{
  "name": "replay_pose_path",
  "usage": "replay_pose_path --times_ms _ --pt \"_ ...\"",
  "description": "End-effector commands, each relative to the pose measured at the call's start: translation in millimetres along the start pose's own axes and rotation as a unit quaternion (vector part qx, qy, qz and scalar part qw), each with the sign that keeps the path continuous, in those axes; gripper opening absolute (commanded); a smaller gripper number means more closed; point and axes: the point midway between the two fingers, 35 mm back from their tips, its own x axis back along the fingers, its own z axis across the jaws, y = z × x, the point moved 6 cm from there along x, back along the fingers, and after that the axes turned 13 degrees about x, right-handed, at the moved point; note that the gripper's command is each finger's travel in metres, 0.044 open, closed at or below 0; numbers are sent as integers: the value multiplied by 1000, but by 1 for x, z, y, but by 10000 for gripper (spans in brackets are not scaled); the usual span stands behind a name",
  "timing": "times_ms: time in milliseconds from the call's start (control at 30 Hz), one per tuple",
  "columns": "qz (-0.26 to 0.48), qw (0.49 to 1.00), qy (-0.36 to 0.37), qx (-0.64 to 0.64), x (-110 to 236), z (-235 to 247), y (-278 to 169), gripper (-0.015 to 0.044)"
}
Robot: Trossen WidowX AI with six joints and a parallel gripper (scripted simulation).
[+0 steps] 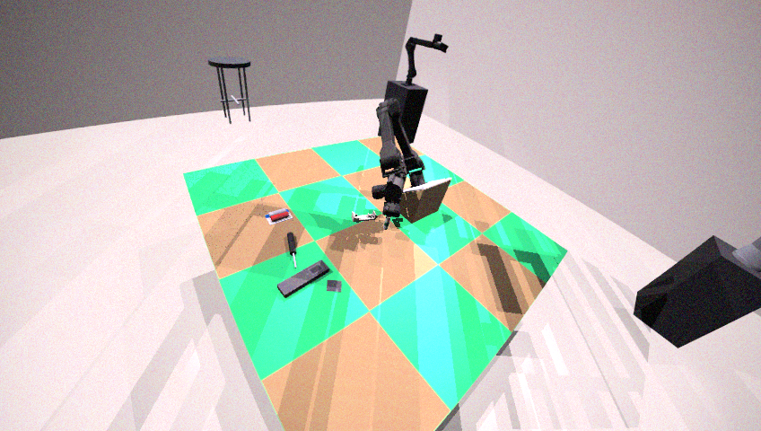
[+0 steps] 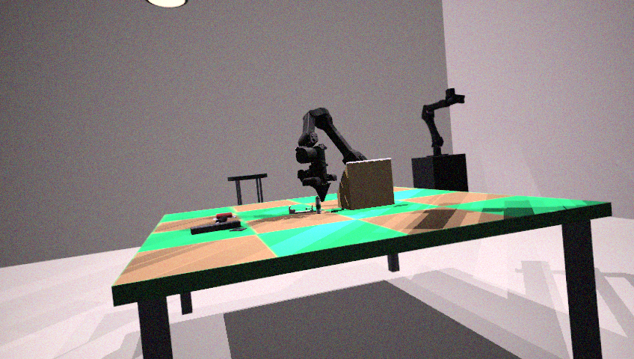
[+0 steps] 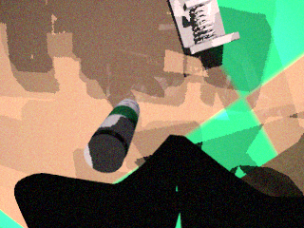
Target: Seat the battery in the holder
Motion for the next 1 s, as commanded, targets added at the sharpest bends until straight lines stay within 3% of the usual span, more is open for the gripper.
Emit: replay_pose_path --times_ms 0,967 --pt "-4 1000 3 0 1 9 4 0" --pt "-4 1000 5 -1 1 55 14 0"
